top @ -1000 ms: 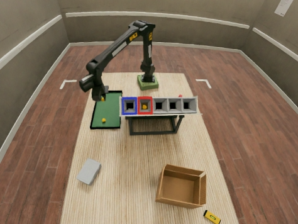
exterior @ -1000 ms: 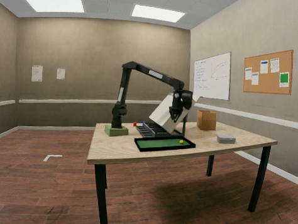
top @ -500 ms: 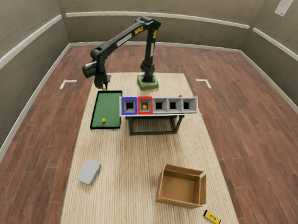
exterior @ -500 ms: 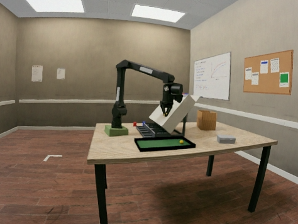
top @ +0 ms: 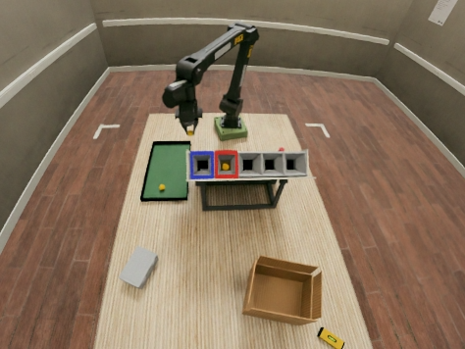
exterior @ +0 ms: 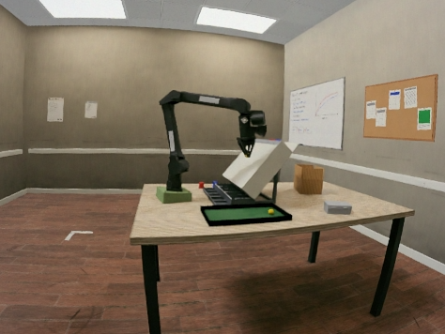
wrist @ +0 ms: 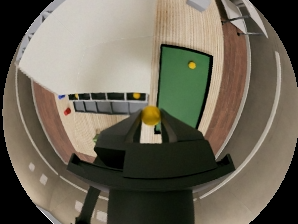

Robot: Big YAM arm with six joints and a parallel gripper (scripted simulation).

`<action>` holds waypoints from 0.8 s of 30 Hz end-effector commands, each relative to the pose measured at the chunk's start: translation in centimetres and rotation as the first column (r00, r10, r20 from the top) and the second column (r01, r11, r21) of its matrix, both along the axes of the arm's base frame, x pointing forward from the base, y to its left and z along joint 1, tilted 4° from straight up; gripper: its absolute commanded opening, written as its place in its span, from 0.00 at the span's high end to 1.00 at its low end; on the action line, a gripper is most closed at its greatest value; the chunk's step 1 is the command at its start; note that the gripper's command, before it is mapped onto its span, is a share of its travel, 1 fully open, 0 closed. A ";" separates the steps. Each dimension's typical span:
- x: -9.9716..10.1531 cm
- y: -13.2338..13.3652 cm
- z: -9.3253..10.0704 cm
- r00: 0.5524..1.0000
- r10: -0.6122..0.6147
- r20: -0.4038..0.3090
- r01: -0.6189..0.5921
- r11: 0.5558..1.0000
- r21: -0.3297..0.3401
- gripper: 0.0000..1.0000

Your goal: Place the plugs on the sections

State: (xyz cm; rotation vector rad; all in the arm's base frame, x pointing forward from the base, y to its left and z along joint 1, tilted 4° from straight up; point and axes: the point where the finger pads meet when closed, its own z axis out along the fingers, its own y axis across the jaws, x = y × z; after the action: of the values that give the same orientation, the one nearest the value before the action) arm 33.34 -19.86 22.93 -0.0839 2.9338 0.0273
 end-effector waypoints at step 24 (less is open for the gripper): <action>2.7 17.0 9.6 0.980 -0.029 0.197 0.028 1.000 0.006 1.00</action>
State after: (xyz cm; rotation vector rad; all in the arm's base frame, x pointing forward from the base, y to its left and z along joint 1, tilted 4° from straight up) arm 35.15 -4.88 28.84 -0.1132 2.8027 0.0201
